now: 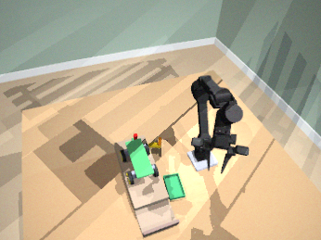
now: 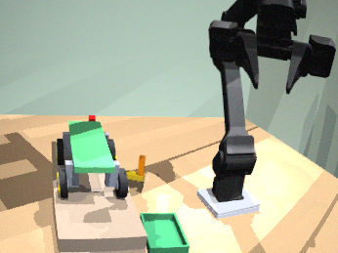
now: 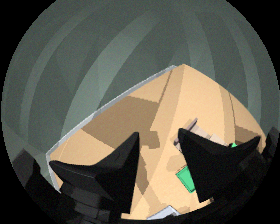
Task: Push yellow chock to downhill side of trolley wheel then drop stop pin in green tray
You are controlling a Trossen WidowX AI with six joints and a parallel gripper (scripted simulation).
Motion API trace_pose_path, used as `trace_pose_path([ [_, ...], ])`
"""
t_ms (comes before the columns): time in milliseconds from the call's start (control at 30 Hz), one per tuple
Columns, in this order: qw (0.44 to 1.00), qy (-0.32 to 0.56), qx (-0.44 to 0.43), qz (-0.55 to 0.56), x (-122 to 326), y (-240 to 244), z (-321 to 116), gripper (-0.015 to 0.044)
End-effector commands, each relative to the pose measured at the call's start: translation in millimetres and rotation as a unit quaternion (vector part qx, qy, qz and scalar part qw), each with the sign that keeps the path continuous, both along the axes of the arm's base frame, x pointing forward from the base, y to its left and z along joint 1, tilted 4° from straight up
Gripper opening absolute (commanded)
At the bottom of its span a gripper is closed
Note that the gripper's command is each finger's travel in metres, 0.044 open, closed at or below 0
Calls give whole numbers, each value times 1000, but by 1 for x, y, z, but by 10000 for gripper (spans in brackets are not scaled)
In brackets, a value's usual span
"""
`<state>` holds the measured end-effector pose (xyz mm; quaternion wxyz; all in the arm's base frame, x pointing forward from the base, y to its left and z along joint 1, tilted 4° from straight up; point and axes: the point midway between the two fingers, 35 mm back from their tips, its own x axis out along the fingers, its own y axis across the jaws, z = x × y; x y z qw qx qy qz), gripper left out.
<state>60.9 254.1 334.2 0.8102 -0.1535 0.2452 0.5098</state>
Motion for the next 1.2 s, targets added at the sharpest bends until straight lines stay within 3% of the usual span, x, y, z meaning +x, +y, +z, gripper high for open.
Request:
trace_pose_path([
  [0,998,-29,-45,-14,23,-6,-13,190],
  [533,973,-97,-202,-53,104,-52,-47,190],
  [1167,924,-89,-369,-51,164,-138,-87,190],
])
